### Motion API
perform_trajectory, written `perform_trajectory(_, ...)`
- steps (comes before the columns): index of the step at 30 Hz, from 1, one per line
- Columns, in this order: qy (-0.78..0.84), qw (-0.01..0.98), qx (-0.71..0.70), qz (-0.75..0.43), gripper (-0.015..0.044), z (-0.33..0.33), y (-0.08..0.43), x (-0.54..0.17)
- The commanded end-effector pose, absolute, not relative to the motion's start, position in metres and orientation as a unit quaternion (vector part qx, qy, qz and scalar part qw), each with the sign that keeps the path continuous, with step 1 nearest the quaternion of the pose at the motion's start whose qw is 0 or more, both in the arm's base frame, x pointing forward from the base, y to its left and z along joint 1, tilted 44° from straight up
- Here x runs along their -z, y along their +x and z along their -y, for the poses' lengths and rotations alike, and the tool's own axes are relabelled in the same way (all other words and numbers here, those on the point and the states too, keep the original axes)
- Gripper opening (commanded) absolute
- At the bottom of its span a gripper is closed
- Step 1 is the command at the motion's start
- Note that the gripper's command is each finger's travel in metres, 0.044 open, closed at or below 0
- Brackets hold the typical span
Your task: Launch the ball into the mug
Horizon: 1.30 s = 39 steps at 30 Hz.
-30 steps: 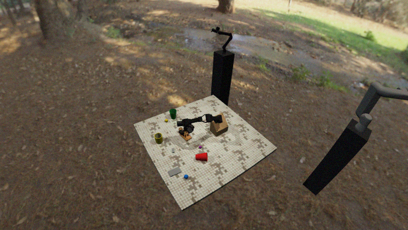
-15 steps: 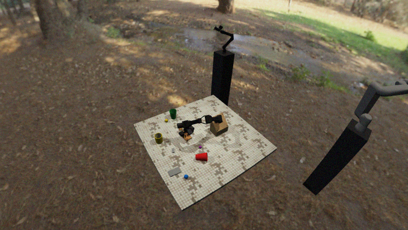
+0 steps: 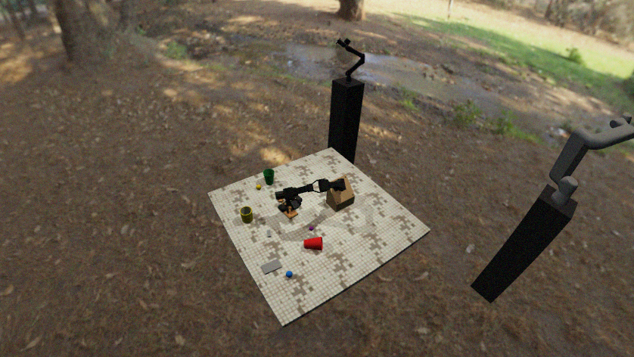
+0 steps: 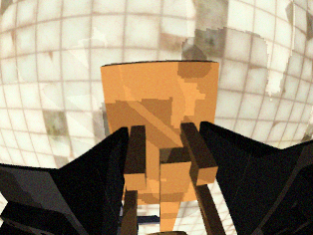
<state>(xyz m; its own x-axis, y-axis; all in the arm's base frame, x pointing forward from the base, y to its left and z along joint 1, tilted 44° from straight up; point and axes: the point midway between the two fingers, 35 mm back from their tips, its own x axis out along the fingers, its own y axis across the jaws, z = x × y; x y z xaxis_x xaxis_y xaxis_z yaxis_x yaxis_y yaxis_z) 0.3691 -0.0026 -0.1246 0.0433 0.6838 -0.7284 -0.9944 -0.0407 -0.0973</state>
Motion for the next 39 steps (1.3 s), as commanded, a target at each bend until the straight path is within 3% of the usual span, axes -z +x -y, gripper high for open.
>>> perform_trajectory(1,-0.320,0.649,-0.646,-0.242,0.0151,0.003,0.370,0.124)
perform_trajectory(4,-0.320,0.649,-0.646,-0.242,0.0131,0.003,0.370,0.124)
perform_trajectory(9,-0.320,0.648,-0.647,-0.245,0.0000,0.036,0.367,0.090)
perform_trajectory(15,-0.312,0.651,-0.644,-0.252,0.0000,0.038,0.367,0.088)
perform_trajectory(39,-0.030,0.723,-0.493,-0.483,0.0000,0.040,0.381,0.092)
